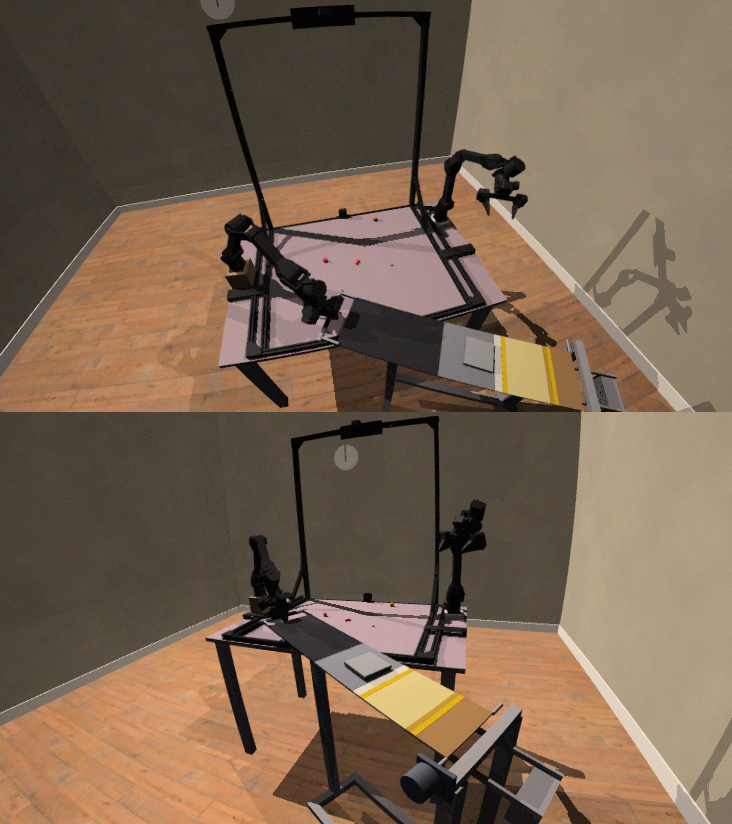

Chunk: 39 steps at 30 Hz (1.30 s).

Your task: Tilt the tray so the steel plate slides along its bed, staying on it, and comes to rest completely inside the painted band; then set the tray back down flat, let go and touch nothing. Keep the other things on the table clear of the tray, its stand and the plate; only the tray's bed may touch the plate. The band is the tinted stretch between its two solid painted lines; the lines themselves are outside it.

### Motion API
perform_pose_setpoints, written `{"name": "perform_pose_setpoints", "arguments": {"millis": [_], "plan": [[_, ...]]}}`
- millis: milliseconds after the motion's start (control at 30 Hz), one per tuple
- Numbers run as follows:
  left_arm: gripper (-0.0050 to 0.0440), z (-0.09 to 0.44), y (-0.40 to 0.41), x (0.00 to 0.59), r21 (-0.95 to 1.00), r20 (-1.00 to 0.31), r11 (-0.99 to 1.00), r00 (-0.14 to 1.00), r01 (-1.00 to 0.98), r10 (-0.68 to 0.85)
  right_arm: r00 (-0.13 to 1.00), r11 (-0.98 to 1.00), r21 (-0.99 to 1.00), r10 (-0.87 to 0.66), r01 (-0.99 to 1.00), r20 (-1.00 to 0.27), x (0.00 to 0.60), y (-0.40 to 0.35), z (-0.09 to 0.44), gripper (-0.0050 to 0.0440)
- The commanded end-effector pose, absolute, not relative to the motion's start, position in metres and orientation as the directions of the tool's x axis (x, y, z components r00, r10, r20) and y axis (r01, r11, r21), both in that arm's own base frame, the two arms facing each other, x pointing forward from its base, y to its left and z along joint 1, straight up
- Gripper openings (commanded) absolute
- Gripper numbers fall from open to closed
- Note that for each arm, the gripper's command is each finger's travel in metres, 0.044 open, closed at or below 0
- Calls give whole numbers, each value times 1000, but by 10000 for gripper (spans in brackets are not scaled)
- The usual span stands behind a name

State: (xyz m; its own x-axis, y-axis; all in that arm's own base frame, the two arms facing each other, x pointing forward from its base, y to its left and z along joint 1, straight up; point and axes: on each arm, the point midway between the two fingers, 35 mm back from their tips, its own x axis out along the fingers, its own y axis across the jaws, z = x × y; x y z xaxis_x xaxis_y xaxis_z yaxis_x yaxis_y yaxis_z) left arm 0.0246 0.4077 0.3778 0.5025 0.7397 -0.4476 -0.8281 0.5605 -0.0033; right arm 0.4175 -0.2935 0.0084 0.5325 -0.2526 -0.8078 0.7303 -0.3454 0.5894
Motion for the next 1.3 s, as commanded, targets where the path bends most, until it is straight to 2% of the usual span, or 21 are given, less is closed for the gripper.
{"name": "perform_pose_setpoints", "arguments": {"millis": [0, 1267], "plan": [[440, 378, 408, 25, 0, -447, 563, 503, -827, 739, 557, -337, 616, -263, 712, -788, 420, -294, 26, 0], [440, 378, 408, 25, 0, -447, 563, 503, -827, 739, 567, -333, 627, -268, 704, -779, 421, -295, 37, 0]]}}
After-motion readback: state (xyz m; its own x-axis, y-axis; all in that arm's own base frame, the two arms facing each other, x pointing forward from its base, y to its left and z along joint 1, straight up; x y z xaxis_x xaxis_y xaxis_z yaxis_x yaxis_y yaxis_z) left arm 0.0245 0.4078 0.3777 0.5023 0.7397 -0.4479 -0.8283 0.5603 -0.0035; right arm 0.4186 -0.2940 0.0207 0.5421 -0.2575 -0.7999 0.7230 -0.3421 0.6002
